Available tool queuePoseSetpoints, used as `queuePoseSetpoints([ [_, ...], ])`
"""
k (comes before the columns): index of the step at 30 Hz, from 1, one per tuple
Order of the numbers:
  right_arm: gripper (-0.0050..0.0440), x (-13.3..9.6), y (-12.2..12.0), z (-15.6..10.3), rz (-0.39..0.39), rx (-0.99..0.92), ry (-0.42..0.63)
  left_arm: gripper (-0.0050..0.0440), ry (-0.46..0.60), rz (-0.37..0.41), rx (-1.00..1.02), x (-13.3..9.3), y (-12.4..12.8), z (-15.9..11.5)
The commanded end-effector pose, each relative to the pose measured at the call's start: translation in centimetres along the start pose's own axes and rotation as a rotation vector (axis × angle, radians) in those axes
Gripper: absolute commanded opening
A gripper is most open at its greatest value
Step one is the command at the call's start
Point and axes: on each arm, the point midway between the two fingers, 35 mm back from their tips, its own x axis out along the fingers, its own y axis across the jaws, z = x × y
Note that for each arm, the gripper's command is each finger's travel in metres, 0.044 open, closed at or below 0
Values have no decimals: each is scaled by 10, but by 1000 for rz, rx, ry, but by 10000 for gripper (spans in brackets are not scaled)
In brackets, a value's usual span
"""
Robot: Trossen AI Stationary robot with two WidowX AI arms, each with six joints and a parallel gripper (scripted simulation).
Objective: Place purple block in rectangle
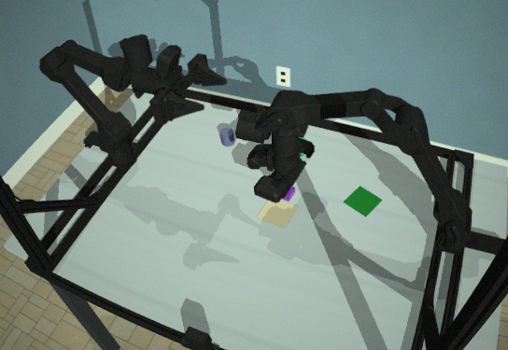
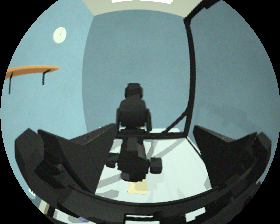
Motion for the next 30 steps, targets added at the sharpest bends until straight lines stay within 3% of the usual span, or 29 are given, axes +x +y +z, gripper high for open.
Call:
queuePoseSetpoints([
  [1, 0, -8, -14, -10, 2, 20, -11, 440, 2, 0, 0, 0, 0, 0],
  [30, 0, -13, -73, -77, 3, 134, -11, 440, 2, 0, 0, 0, 0, 0],
])
